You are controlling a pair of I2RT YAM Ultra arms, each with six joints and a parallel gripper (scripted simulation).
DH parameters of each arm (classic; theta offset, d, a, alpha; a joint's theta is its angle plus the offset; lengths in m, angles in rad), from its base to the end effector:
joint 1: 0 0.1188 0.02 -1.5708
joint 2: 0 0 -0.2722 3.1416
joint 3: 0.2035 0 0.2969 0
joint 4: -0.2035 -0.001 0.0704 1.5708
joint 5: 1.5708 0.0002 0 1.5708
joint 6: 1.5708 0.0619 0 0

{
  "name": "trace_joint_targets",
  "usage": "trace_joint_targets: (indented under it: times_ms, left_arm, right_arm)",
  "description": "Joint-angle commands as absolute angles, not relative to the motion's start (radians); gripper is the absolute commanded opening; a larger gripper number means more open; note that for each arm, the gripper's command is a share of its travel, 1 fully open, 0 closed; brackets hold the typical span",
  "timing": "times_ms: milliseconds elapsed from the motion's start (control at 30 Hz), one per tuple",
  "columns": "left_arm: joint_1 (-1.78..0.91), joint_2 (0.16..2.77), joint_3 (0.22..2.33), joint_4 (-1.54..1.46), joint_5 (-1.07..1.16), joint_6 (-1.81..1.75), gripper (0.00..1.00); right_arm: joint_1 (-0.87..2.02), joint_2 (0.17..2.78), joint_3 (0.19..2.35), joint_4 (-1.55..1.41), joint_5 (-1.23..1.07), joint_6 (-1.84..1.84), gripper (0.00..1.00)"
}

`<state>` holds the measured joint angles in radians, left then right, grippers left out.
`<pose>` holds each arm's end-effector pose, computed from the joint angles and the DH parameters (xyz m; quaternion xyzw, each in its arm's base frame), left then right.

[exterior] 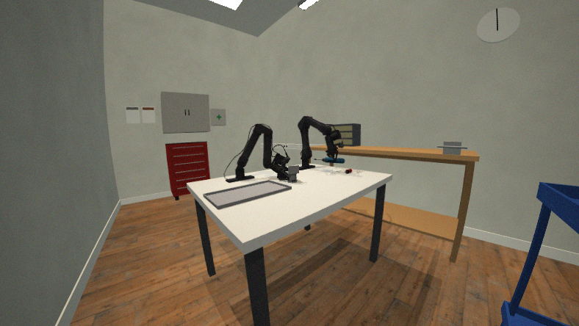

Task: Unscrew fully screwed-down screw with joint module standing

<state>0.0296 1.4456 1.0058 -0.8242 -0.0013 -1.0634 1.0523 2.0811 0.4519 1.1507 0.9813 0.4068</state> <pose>0.3143 0.0104 0.1932 -0.5137 0.8443 -0.0750 0.1332 0.1870 0.2259 0.0141 -0.0070 0.7924 0.0052 0.6099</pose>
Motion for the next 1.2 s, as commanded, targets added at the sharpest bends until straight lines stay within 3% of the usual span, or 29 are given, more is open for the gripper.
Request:
trace_joint_targets:
  times_ms: [0,1167]
  left_arm:
    - [0.049,1.421,1.061,-0.848,-0.005,-1.088,0.42]
    - [0.21,1.438,1.137,-1.155,-0.003,-1.26,0.42]
  right_arm:
    - [1.051,2.075,0.455,1.164,0.983,0.407,0.59]
    - [1.051,2.075,0.455,1.164,0.983,0.407,0.59]
